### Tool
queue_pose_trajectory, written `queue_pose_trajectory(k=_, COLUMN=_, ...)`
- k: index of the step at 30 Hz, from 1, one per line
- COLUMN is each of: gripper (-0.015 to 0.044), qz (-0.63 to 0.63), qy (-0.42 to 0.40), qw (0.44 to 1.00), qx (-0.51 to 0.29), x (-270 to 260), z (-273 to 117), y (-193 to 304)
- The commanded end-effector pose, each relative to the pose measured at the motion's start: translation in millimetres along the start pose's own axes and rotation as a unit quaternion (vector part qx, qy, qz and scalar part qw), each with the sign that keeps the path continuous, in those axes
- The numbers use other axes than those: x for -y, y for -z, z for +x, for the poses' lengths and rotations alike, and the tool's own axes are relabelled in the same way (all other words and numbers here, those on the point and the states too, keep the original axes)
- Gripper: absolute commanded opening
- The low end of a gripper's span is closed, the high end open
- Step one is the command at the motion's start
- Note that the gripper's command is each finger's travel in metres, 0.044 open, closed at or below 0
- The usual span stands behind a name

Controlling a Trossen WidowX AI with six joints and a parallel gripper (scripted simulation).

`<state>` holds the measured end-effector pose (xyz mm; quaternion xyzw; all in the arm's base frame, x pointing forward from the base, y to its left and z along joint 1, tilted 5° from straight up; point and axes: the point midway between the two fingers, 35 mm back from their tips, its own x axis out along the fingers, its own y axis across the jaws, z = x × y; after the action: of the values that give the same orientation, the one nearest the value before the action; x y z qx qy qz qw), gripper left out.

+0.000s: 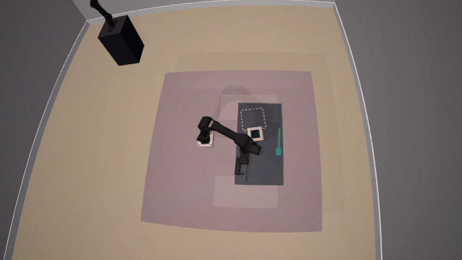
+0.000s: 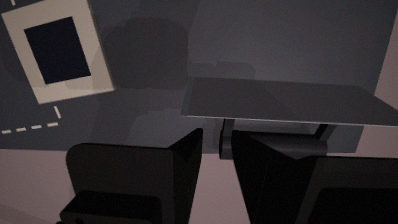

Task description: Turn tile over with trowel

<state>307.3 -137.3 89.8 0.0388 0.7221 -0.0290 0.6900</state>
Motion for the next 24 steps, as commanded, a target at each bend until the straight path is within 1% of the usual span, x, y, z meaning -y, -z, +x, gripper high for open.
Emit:
queue_pose_trajectory(k=1, gripper=0.01, qz=0.0, qy=0.001, qw=1.0, qx=-0.003, x=0, z=4, y=2)
queue_pose_trajectory(k=15, gripper=0.01, qz=0.0, qy=0.001, qw=1.0, qx=-0.002, x=0, z=19, y=-9)
queue_pose_trajectory(k=24, gripper=0.01, qz=0.0, qy=0.001, qw=1.0, qx=-0.002, x=0, z=19, y=-9)
